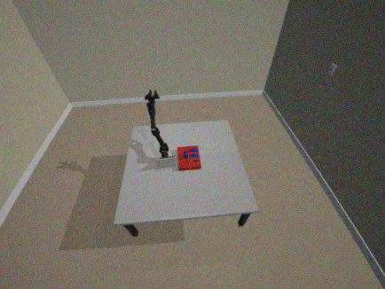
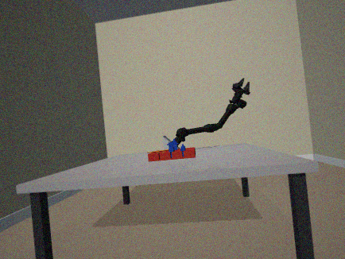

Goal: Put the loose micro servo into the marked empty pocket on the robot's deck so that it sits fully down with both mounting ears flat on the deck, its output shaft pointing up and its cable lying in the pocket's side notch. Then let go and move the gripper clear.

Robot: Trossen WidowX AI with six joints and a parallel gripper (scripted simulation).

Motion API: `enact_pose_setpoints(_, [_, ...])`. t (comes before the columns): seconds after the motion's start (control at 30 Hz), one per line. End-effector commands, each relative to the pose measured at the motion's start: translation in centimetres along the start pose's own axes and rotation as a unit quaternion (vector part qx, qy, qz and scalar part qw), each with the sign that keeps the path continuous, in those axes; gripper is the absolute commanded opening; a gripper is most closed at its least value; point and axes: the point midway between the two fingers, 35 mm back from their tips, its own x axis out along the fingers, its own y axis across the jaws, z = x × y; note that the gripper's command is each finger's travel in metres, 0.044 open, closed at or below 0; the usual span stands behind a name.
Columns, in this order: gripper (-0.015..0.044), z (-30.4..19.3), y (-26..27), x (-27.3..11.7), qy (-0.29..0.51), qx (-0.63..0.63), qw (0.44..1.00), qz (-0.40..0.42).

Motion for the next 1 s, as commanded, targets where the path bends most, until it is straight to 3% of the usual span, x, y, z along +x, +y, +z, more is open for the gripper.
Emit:
enact_pose_setpoints(0.0, [0.0426,0.0,-0.1,0.0,0.0,0.0,1.0,-0.001])
enact_pose_setpoints(0.27, [0.044,1.0,-3.3,1.0,-0.004,-0.014,0.999,-0.041])
enact_pose_setpoints(0.97, [0.044,4.8,-21.9,2.5,0.014,-0.052,0.961,-0.27])
